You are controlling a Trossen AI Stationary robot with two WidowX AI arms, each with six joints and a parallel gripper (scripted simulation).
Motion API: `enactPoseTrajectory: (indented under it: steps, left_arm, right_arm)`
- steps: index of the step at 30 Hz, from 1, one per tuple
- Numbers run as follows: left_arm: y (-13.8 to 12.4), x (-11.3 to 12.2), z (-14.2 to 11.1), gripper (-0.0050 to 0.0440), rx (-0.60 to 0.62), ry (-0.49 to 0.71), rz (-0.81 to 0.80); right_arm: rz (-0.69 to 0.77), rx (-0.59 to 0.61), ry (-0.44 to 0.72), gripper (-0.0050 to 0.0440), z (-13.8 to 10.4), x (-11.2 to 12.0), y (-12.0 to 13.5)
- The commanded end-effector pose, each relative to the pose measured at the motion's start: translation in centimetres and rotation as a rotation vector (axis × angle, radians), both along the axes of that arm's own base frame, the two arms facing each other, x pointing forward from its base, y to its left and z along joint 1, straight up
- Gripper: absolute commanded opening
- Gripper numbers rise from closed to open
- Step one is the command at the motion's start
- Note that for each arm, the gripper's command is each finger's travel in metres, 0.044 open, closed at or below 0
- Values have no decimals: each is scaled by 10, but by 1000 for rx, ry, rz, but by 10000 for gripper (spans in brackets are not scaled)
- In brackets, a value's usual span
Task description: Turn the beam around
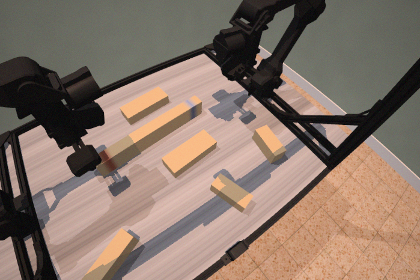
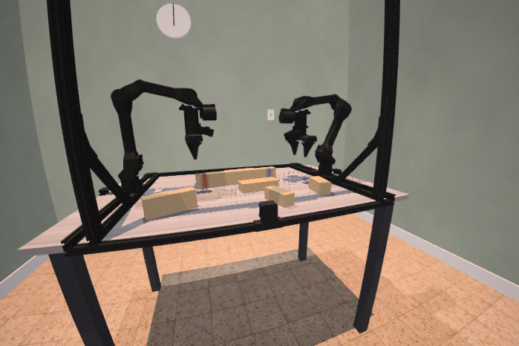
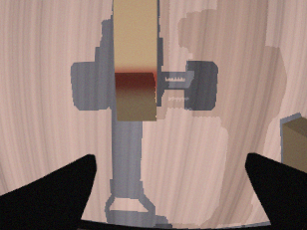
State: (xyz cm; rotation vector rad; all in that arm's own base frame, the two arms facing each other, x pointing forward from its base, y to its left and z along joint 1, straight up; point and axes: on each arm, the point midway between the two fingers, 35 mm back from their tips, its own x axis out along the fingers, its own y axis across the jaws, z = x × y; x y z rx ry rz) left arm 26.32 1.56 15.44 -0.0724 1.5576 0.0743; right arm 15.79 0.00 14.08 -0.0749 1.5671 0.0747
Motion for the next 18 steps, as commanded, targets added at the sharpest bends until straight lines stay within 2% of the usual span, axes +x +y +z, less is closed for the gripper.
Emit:
enactPoseTrajectory:
  steps: [1,18]
  left_arm:
    - [-4,-21,-2,440,-1,12,3]
    - [-14,-87,-8,440,-2,12,4]
  right_arm:
    - [2,0,2,440,0,0,0]
    - [3,0,2,440,0,0,0]
